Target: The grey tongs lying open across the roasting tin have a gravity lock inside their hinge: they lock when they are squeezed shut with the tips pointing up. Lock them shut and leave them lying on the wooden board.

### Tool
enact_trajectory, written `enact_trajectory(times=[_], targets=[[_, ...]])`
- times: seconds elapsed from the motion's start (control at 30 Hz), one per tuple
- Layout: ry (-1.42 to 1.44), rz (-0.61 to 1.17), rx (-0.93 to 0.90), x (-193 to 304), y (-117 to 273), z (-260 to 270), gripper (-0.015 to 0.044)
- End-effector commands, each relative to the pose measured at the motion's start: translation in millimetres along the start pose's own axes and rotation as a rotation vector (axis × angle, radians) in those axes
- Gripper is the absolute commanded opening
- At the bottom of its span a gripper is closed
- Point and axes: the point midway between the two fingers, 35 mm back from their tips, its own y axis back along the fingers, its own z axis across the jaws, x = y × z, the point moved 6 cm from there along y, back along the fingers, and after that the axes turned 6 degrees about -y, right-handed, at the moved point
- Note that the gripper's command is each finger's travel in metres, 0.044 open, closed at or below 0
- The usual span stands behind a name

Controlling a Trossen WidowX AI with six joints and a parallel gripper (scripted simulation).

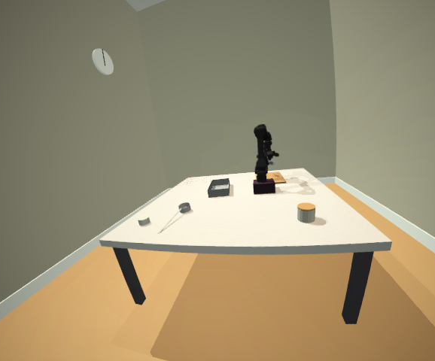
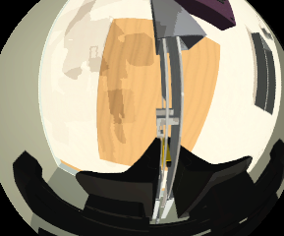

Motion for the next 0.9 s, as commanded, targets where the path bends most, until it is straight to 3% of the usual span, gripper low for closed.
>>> enact_trajectory(times=[0.0,0.87], targets=[[-0.023,0.071,0.019,-4.2,-0.7,2.7,-0.015],[-0.055,0.573,0.096,-40.2,-7.5,13.5,-0.015]])
